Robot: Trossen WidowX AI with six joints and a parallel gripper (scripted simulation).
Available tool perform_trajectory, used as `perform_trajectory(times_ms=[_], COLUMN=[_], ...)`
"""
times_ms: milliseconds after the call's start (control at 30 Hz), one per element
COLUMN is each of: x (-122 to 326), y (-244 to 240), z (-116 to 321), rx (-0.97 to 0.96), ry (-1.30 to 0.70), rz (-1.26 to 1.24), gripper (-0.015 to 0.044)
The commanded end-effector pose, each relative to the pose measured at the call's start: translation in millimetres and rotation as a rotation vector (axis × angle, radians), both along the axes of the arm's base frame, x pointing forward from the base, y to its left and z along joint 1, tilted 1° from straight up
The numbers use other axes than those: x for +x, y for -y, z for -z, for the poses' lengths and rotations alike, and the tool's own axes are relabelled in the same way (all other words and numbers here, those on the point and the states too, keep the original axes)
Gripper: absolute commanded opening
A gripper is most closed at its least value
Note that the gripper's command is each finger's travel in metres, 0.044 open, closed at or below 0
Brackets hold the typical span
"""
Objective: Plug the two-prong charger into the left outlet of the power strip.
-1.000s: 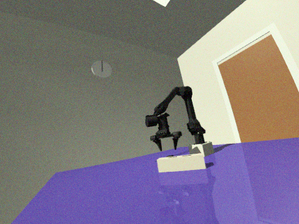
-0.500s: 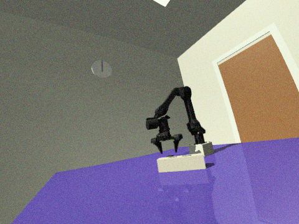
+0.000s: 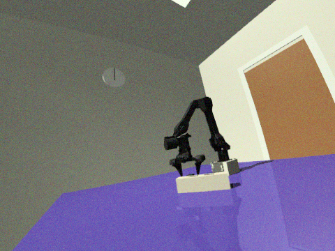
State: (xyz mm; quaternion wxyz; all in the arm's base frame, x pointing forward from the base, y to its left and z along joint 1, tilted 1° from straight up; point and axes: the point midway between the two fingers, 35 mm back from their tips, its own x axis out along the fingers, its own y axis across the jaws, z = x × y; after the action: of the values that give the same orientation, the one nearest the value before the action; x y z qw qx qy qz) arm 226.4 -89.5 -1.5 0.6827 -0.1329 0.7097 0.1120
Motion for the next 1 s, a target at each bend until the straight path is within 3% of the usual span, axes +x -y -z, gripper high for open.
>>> perform_trajectory(times_ms=[0,500,900,967], x=[-1.3,-2.2,-1.4,-1.4], y=[-1.4,-1.9,-0.7,-0.7], z=[9.0,25.6,22.5,22.5], rx=[0.008,0.008,0.001,0.001], ry=[-0.007,-0.008,-0.003,-0.003], rz=[-0.003,-0.003,-0.001,-0.001], gripper=[0.0440,0.0440,0.0125,0.0112])
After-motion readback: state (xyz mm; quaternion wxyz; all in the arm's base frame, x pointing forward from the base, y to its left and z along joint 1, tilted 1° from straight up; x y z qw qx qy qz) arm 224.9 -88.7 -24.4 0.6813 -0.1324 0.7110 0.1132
